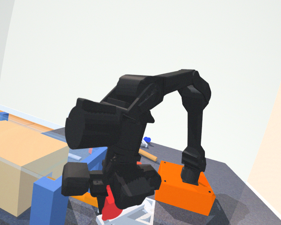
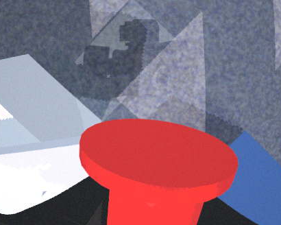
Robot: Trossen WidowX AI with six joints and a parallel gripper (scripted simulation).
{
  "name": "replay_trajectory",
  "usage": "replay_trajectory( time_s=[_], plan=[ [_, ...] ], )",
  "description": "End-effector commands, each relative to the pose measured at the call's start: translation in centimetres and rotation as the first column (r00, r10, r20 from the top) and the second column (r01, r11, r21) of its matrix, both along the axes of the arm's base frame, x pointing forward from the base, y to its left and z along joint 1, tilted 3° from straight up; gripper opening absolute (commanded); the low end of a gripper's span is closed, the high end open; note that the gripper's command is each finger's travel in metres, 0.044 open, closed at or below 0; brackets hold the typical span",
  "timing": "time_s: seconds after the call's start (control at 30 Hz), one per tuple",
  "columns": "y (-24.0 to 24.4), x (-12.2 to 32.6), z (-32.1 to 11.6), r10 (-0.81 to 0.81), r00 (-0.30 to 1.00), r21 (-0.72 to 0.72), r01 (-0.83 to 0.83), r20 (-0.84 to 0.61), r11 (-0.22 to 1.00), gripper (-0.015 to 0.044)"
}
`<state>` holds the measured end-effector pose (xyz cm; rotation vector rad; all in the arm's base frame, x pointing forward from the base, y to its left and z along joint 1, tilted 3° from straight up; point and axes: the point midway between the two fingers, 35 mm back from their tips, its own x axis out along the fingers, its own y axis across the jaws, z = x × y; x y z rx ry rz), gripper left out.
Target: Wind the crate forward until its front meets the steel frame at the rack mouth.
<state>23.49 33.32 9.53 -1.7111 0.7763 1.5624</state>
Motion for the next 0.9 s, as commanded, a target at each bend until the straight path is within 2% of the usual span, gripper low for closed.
replay_trajectory(
  time_s=[0.0, 0.87],
  plan=[
    [1.1, -2.0, -0.3, 0.029, 0.999, 0.013, -0.029, -0.031, 1.0, 0.0],
    [1.8, -5.0, -0.5, 0.029, 0.999, 0.014, -0.029, -0.033, 0.999, 0.0]
  ],
)
